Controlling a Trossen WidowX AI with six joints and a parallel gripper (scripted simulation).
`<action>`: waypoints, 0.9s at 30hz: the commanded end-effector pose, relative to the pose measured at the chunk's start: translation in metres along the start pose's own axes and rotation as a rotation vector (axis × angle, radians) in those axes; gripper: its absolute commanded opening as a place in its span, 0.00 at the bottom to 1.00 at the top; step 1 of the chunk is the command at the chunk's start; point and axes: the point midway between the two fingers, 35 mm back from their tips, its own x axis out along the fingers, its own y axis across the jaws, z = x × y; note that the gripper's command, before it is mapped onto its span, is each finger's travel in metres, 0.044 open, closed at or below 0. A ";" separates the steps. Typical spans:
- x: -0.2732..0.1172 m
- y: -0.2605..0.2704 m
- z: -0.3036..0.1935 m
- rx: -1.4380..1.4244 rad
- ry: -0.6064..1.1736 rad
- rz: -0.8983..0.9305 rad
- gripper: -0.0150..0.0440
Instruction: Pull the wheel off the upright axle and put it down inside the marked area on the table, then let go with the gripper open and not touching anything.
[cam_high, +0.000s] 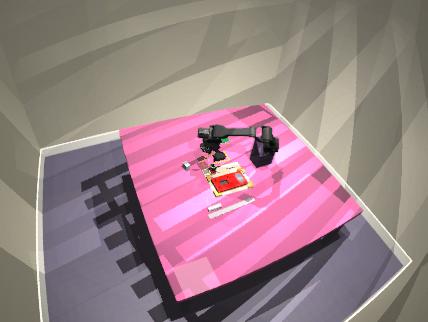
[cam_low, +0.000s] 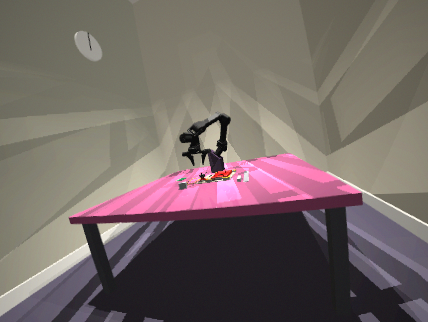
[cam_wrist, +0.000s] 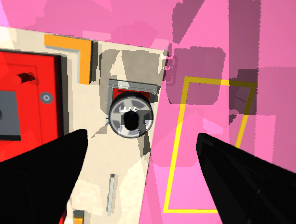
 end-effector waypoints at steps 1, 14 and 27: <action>0.003 -0.005 -0.012 0.049 0.024 0.049 0.76; 0.003 0.005 -0.012 0.049 0.024 0.049 0.76; 0.063 0.006 -0.013 0.049 0.024 0.051 0.76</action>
